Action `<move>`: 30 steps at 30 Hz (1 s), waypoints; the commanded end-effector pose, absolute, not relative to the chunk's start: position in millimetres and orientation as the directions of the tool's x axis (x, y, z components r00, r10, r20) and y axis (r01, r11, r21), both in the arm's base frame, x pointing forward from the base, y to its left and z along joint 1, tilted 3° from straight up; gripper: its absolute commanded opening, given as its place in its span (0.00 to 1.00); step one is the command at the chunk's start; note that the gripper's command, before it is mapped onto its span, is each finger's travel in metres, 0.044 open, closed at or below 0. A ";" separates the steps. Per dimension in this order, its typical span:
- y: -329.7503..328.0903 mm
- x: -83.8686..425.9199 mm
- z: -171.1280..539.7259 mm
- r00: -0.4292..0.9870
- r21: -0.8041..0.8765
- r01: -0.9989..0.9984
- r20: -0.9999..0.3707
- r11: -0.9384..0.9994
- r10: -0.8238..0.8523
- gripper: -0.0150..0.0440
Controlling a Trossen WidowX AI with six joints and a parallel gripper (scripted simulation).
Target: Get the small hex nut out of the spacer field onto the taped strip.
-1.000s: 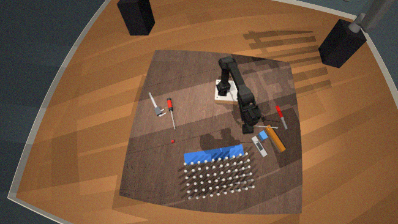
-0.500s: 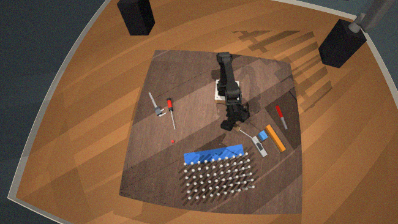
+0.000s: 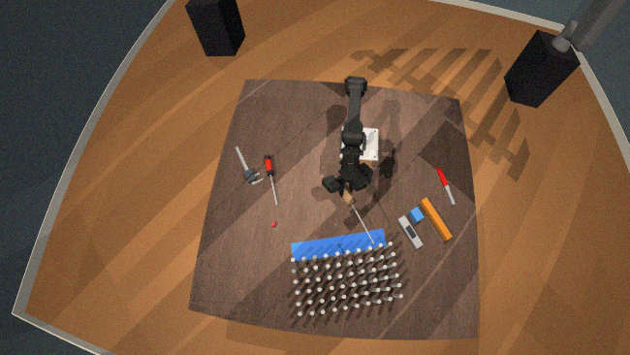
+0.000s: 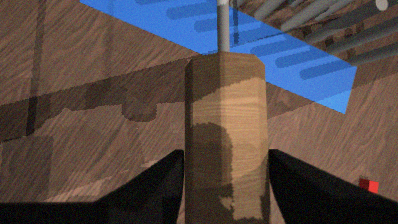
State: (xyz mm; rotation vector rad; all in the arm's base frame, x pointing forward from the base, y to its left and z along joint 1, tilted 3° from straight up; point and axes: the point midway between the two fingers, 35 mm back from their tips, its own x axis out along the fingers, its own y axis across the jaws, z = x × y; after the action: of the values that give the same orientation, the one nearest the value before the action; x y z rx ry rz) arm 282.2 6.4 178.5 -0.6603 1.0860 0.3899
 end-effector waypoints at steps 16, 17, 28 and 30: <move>-40.5 267.6 167.5 0.463 -0.319 -0.305 -0.873 0.897 -0.154 0.25; -40.9 269.1 163.2 0.463 -0.319 -0.304 -0.873 0.897 -0.154 0.25; -45.1 280.3 105.3 0.464 -0.321 -0.303 -0.872 0.897 -0.155 0.25; -45.6 280.5 95.3 0.465 -0.321 -0.304 -0.872 0.897 -0.155 0.25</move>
State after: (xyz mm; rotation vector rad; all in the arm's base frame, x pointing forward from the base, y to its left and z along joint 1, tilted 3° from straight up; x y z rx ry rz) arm 279.9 -45.1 109.2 -0.4693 1.0999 0.0931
